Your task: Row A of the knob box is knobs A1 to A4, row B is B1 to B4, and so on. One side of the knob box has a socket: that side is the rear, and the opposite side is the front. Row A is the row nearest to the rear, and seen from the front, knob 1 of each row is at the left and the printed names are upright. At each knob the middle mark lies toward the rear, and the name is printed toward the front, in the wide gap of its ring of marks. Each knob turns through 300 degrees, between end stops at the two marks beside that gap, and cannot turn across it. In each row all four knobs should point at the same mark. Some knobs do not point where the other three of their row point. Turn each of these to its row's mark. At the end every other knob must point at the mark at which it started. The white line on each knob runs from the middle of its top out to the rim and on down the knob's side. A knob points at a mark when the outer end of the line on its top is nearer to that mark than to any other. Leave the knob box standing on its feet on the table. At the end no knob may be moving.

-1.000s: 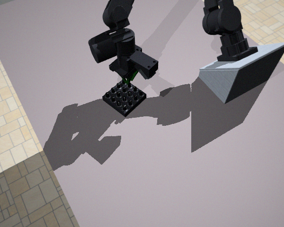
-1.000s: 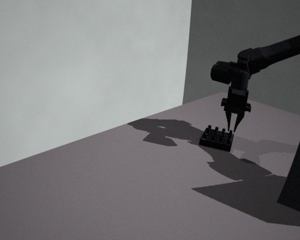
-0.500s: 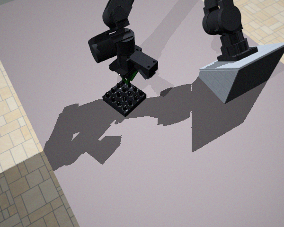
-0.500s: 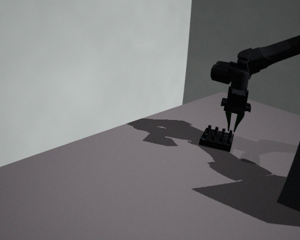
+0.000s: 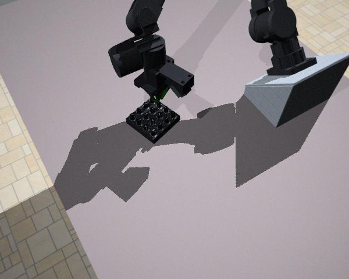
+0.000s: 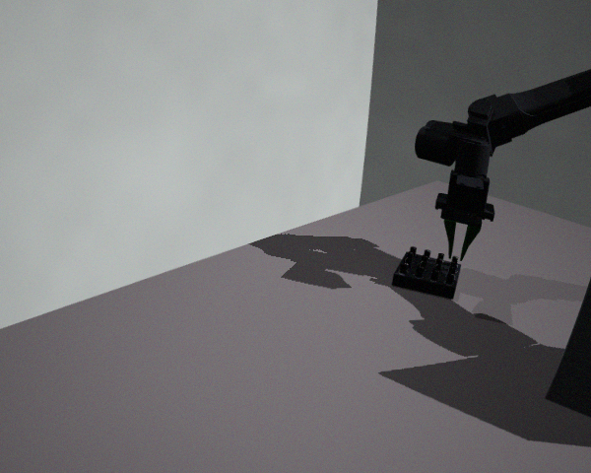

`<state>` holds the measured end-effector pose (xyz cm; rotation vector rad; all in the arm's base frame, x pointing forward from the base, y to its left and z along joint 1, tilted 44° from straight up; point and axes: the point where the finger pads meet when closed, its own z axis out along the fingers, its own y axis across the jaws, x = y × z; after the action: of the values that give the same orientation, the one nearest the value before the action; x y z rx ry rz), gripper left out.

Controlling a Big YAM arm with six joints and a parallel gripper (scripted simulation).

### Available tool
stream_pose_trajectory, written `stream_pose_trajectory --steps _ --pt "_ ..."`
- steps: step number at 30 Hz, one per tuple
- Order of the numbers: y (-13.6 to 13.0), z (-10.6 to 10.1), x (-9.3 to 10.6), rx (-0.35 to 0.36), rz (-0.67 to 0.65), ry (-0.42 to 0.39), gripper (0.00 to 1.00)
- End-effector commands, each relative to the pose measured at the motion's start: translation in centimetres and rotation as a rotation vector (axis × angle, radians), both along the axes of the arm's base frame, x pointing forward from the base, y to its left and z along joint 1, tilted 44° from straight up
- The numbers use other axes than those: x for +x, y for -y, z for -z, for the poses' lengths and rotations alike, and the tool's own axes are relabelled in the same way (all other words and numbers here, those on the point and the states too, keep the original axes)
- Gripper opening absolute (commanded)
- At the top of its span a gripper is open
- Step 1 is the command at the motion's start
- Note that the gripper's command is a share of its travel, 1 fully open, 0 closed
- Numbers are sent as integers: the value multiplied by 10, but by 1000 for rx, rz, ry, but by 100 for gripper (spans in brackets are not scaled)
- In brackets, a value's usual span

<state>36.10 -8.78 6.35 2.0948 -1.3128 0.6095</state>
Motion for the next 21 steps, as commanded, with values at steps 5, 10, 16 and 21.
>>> stream_pose_trajectory --steps 5,10,16,21 --pt "-2 -6 17 3 -8 28 18" --pt "-2 -6 17 3 -8 28 18" --pt "-1 -8 20 3 -5 33 18" --pt "-1 -6 17 2 -8 24 18"
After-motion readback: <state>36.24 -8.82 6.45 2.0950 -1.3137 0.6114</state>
